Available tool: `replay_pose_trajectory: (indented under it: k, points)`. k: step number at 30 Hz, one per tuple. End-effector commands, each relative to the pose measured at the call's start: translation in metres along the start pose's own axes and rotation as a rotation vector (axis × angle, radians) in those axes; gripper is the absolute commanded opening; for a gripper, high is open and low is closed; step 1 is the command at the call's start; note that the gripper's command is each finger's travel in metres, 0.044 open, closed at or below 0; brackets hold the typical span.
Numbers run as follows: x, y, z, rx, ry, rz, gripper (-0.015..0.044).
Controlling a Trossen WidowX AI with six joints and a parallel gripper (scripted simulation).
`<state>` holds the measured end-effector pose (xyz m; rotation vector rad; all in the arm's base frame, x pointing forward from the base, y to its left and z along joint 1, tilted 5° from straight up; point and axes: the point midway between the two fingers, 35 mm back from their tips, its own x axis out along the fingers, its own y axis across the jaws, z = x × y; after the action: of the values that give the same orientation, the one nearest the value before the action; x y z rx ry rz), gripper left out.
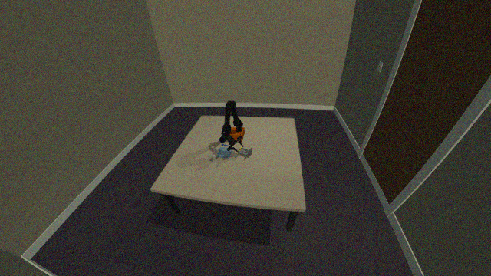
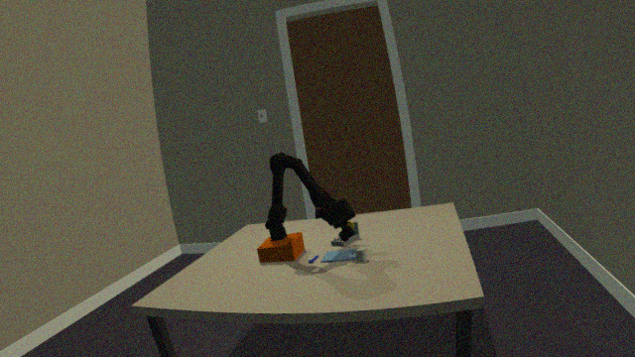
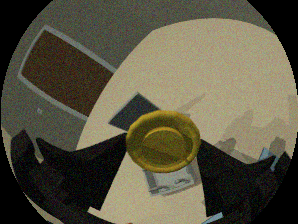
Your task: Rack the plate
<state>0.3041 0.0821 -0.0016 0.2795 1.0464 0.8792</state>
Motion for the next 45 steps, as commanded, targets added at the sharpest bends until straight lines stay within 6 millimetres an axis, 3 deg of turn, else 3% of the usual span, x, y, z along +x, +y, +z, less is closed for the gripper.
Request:
replay_pose_trajectory:
  k: [1,14,27,45]
  points:
    - [0.003,-0.001,-0.008,-0.096,-0.071,0.063,0.0]
    - [-0.004,0.003,-0.023,-0.416,-0.324,0.17,0.0]
    - [-0.023,0.02,-0.041,-0.747,-0.601,0.199,0.0]
    - [-0.017,0.016,-0.046,-0.765,-0.612,0.197,0.0]
